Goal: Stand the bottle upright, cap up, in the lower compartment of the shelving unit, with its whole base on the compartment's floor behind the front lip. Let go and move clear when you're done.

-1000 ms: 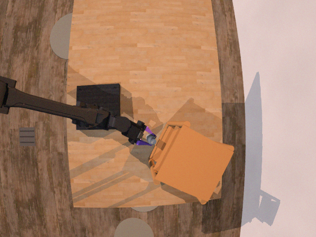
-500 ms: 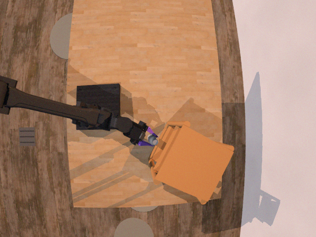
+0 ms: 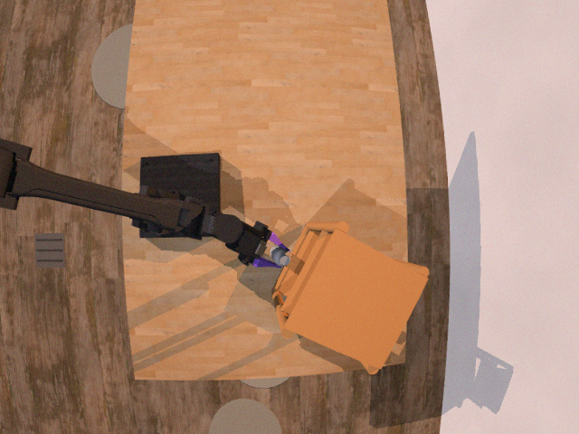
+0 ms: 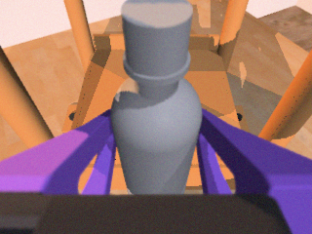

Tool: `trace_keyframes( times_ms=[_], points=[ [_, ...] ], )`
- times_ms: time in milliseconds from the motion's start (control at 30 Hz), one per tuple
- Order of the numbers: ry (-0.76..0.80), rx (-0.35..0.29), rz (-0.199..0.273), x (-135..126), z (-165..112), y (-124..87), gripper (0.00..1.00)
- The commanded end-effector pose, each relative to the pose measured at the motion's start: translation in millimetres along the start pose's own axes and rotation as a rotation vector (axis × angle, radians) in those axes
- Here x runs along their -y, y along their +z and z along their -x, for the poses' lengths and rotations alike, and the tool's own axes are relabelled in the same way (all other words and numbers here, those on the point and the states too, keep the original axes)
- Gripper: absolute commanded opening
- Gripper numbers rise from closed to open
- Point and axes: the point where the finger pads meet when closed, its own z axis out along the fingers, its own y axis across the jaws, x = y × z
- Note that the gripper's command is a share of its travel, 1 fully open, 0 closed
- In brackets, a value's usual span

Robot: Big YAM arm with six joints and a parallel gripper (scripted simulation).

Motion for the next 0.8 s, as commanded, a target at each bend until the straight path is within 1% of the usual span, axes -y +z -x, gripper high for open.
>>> trace_keyframes(
  times_ms=[0,767],
  points=[
    [0.018,0.091,-0.002,-1.3,42.3,10.9,0.28],
    [0.016,0.083,-0.003,-0.6,37.4,10.0,0.28]
  ],
)
